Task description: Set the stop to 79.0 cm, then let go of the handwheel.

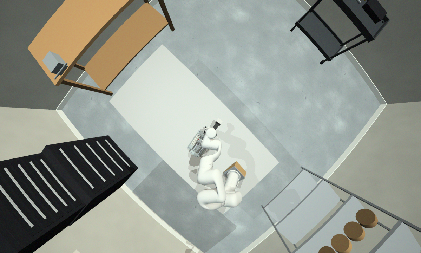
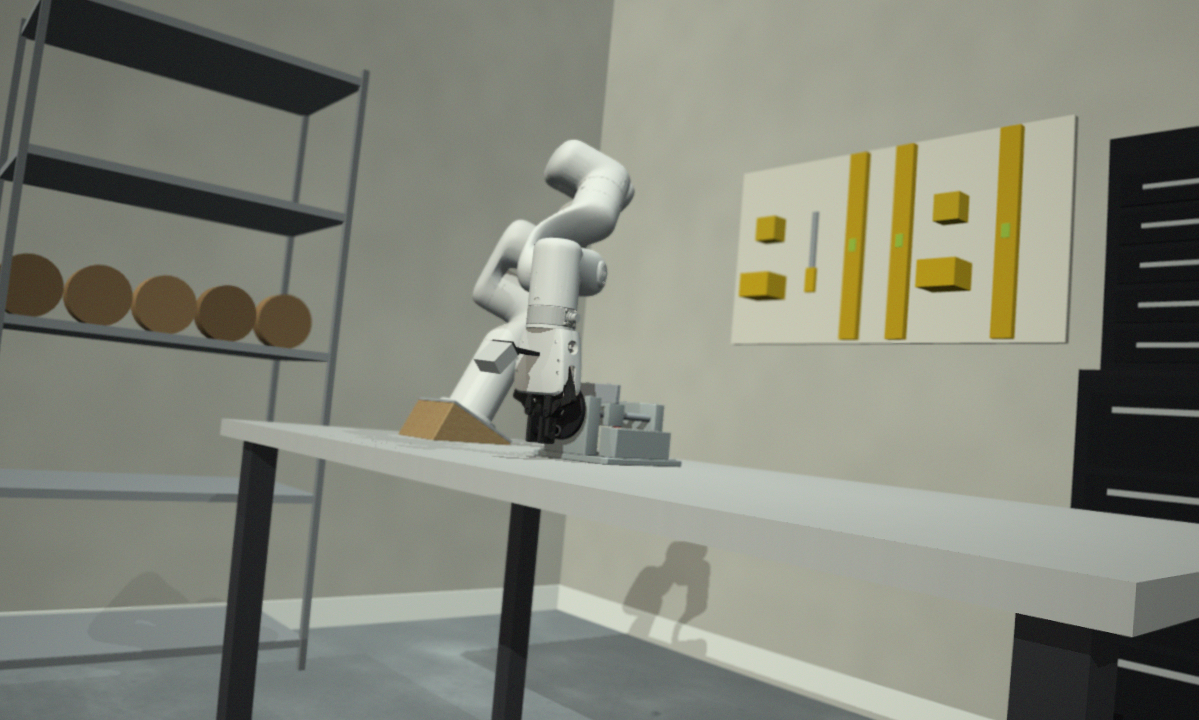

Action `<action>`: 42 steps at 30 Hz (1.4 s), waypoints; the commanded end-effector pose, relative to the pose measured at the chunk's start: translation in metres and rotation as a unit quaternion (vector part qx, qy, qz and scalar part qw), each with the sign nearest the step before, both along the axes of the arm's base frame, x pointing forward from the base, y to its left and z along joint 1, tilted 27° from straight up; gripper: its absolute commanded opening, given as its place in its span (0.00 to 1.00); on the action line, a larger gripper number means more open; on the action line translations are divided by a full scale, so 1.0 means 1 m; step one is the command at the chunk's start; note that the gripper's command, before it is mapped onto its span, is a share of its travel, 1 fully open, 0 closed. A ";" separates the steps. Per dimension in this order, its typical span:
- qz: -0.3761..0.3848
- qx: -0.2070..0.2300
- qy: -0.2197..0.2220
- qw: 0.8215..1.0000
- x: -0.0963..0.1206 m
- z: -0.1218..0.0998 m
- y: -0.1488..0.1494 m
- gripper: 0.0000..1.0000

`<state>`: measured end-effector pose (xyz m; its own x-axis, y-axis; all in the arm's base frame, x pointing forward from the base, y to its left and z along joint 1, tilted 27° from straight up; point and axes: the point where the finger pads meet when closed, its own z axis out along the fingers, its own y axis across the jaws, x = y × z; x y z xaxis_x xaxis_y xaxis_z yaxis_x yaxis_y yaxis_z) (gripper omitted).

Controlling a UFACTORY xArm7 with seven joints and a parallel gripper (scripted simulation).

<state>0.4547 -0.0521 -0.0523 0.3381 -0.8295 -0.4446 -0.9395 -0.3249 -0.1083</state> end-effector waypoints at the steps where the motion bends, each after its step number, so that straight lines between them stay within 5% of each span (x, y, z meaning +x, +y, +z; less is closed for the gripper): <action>1: -0.001 -0.001 -0.002 1.000 0.004 0.001 -0.001 0.06; 42: -0.001 -0.001 -0.002 1.000 0.009 0.002 0.001 0.06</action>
<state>0.4617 -0.0498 -0.0512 0.3381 -0.8295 -0.4446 -0.9395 -0.3250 -0.1081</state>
